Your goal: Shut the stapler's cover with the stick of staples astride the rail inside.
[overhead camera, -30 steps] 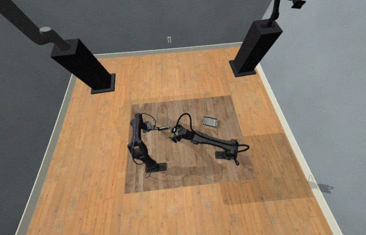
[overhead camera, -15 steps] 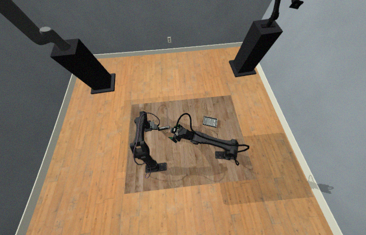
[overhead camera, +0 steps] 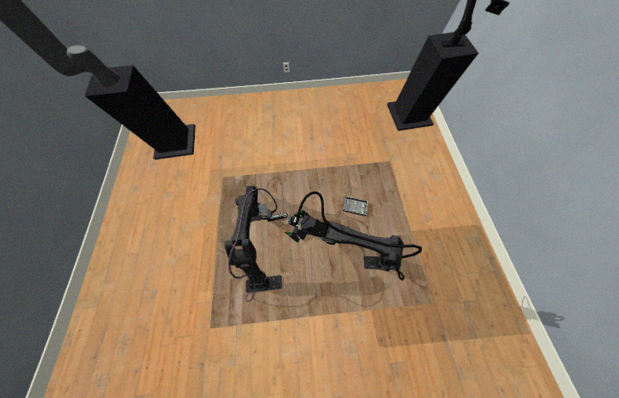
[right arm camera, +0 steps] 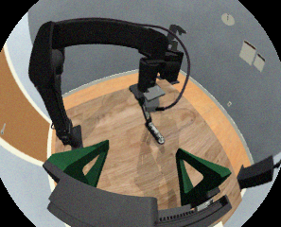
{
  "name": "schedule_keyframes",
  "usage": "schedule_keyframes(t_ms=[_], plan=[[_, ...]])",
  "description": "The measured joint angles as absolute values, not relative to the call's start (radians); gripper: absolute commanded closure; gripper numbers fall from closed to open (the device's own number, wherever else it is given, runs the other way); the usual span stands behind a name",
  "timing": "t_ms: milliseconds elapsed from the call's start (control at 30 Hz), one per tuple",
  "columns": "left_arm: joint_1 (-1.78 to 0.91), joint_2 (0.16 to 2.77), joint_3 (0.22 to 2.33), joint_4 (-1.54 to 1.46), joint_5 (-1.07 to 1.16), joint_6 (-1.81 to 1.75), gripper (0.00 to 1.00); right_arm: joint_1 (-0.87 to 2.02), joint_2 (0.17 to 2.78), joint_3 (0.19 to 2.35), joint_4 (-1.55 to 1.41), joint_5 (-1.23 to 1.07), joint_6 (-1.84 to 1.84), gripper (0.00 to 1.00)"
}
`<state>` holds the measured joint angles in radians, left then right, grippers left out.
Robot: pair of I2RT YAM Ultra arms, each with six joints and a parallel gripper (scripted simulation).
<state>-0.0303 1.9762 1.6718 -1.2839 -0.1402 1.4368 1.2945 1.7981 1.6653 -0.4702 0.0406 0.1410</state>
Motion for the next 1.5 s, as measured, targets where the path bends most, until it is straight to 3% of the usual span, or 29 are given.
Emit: schedule_keyframes(t_ms=[900, 1033, 1067, 1367, 1400, 1500], plan=[[-0.166, 2.046, 1.773, -1.401, -0.344, 1.276, 1.00, 1.295, 1.798, 1.665, -0.470, 0.041, 0.141, 0.00], [-0.166, 2.046, 1.773, -1.402, -0.344, 1.275, 0.55, 1.295, 1.798, 1.665, -0.470, 0.041, 0.141, 0.00], [-0.166, 2.046, 1.773, -1.405, -0.344, 1.275, 0.49, 1.295, 1.798, 1.665, -0.470, 0.041, 0.141, 0.00], [-0.175, 2.055, 1.818, -1.446, -0.344, 1.266, 0.49, 1.295, 1.798, 1.665, -0.470, 0.041, 0.141, 0.00], [-0.178, 2.055, 1.825, -1.451, -0.344, 1.266, 0.37, 1.295, 1.798, 1.665, -0.470, 0.041, 0.141, 0.00], [-0.181, 2.056, 1.842, -1.468, -0.344, 1.262, 0.36, 1.295, 1.798, 1.665, -0.470, 0.041, 0.141, 0.00]])
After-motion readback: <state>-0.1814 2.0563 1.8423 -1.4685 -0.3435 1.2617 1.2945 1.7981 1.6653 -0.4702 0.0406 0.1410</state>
